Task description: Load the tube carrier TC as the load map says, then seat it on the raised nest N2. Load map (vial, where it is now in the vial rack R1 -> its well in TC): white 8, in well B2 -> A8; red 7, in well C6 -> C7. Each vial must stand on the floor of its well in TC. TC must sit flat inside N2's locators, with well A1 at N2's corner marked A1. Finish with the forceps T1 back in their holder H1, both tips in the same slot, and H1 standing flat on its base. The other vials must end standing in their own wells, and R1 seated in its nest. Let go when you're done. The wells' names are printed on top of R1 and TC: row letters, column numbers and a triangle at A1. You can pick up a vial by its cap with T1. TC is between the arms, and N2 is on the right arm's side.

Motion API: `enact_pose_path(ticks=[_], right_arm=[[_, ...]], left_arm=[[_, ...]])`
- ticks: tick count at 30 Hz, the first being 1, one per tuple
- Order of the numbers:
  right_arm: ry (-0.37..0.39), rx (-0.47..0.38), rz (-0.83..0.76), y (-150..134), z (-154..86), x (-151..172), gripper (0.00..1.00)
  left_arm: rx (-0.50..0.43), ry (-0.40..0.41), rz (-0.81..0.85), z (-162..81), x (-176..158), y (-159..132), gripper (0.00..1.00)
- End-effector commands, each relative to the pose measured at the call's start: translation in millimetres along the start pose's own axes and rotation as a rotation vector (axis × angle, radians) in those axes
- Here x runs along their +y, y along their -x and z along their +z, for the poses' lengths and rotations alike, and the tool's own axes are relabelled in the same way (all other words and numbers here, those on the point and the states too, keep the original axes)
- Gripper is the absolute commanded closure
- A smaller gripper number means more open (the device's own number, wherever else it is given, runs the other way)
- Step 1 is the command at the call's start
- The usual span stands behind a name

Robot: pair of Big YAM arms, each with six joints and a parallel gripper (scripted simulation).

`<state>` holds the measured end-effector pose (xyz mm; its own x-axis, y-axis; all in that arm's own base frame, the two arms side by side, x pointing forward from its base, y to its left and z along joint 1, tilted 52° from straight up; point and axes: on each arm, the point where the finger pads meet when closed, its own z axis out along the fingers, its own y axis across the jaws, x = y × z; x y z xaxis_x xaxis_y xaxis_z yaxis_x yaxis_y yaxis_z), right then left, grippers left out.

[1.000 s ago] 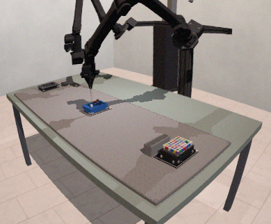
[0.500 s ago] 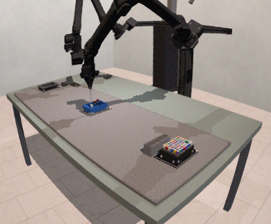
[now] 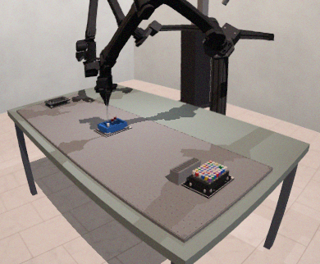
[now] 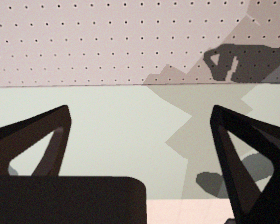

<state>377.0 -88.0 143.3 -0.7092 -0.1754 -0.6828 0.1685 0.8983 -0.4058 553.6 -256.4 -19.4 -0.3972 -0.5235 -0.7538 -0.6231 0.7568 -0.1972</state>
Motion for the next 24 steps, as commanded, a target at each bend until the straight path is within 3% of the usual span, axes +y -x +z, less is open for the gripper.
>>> enact_pose_path(ticks=[1, 24], right_arm=[[0.001, -0.005, -0.014, 4.7, -1.5, -0.9, 0.0], [0.001, -0.005, -0.014, 4.7, -1.5, -0.9, 0.0]], left_arm=[[-0.001, 0.01, -0.007, 14.1, 0.4, 3.5, 0.93], [-0.001, 0.011, -0.008, 16.8, 0.0, 3.9, 0.93]])
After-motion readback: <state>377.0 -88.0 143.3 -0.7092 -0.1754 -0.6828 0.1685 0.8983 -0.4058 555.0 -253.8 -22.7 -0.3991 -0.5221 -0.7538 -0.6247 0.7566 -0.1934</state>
